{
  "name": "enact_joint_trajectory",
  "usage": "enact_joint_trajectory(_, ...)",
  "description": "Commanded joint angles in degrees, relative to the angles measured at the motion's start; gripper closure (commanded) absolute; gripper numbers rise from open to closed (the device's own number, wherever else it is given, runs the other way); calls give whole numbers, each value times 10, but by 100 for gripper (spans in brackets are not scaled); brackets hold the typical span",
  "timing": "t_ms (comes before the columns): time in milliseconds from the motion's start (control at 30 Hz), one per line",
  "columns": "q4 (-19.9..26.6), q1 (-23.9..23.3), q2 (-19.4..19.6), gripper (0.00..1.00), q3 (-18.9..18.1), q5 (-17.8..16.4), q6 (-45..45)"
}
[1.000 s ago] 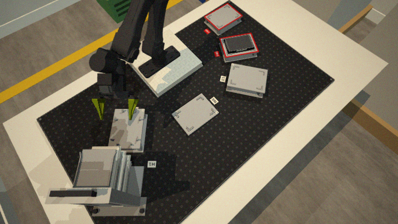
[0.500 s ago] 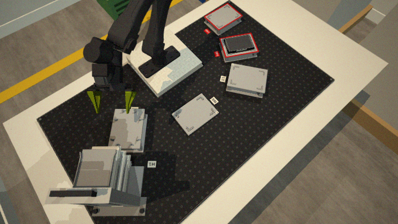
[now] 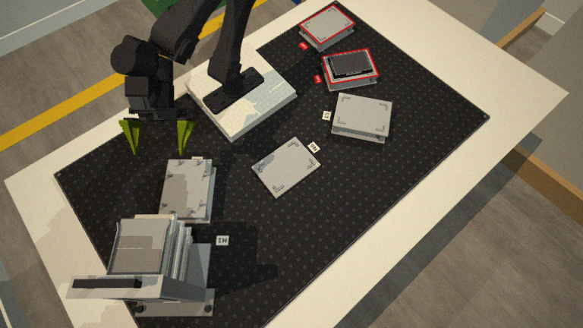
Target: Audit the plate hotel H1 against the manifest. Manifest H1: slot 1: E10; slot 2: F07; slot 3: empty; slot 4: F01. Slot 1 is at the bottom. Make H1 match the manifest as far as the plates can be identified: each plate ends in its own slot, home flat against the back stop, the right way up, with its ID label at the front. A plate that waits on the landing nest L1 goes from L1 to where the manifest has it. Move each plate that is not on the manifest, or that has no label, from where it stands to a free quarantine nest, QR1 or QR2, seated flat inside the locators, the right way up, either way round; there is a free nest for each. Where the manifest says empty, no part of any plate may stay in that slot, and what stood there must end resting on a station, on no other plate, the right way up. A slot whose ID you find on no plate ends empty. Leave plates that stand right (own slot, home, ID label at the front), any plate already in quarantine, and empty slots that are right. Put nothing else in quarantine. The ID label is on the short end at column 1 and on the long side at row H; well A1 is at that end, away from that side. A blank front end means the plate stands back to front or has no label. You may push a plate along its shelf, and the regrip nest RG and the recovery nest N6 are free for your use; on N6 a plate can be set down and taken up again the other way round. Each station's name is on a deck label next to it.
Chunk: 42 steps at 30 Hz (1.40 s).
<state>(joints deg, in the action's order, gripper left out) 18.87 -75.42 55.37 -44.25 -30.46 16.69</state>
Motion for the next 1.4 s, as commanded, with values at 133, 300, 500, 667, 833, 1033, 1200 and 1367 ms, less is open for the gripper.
enact_joint_trajectory(133, 63, -8, -6, 0, -39, -12, 6)
enact_joint_trajectory(300, 63, -8, -6, 0, -39, -12, 6)
enact_joint_trajectory(500, 18, -6, -9, 0, 8, -10, 5)
enact_joint_trajectory(667, -22, -3, -8, 0, 45, -8, 3)
enact_joint_trajectory(833, -46, -2, -6, 0, 67, -7, 2)
enact_joint_trajectory(1033, -67, 10, 10, 0, 69, 4, -5)
enact_joint_trajectory(1200, -79, 21, 25, 0, 62, 13, -12)
enact_joint_trajectory(1367, -86, 28, 34, 0, 58, 19, -16)
